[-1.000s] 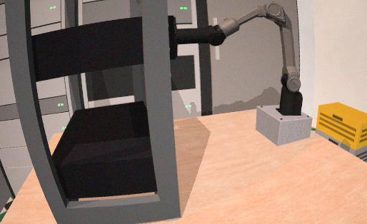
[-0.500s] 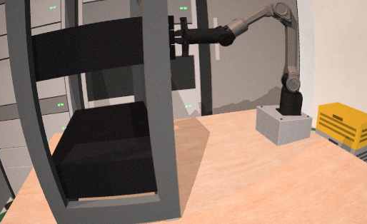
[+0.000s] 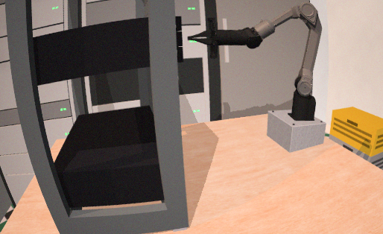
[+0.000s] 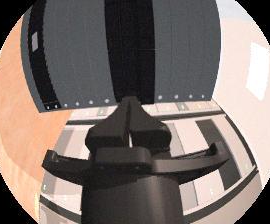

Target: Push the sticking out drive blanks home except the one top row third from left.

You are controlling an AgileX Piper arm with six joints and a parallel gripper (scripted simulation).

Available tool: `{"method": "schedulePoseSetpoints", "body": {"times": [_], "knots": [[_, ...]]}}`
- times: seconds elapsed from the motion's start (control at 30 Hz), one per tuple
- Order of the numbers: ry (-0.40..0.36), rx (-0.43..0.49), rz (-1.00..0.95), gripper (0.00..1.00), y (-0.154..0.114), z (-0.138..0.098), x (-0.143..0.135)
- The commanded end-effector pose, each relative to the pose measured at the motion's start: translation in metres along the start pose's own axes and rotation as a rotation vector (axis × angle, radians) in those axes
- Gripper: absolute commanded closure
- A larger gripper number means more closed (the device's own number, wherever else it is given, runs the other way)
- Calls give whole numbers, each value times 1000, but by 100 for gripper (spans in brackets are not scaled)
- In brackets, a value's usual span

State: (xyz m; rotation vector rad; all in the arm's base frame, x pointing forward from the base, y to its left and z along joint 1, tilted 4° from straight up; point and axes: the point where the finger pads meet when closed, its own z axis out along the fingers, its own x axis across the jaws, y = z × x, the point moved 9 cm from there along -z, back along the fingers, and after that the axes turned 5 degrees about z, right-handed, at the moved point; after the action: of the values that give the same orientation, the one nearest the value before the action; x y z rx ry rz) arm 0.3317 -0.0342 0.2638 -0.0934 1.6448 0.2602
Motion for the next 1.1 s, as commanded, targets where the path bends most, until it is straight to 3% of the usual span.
{"method": "schedulePoseSetpoints", "body": {"times": [0.0,0.1,0.37,0.67,1.07], "knots": [[-1,-1,-1,100,0,0,-3],[-1,-1,-1,100,2,-2,-18],[-1,-1,-1,100,3,-1,-29],[-1,-1,-1,100,3,60,-29],[-1,-1,-1,100,3,64,-29]]}}
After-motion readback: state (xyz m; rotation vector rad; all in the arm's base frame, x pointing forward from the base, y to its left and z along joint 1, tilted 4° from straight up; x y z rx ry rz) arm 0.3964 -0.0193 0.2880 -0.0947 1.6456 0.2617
